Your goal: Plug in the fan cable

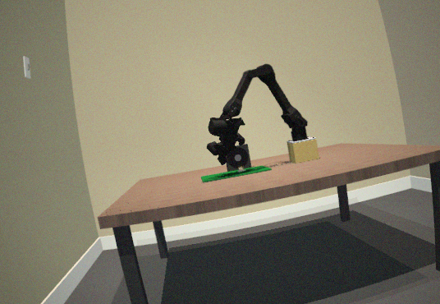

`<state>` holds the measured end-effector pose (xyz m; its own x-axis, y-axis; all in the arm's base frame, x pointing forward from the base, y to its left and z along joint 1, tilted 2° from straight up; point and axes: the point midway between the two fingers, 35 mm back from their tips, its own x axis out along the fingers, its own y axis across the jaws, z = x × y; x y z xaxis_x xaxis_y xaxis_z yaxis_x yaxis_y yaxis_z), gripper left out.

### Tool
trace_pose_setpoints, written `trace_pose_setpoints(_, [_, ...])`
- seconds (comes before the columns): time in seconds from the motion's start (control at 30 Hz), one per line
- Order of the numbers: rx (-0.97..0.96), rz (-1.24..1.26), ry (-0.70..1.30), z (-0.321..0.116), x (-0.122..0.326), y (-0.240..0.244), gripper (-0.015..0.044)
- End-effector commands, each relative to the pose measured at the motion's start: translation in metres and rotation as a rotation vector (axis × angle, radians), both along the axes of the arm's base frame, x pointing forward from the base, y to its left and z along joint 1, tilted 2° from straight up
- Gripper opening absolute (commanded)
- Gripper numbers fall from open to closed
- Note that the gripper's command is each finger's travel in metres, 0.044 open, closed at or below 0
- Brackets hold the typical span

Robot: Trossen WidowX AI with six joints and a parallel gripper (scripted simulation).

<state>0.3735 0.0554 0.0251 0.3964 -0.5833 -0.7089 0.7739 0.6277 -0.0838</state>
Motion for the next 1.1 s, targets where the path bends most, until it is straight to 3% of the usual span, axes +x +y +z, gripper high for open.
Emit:
trace_pose_setpoints(0.0, [-0.046,-0.002,-0.036,-0.002,-0.003,0.0,0.0])
trace_pose_setpoints(1.07, [-0.307,0.015,-0.366,0.01,-0.022,0.016,0.0])
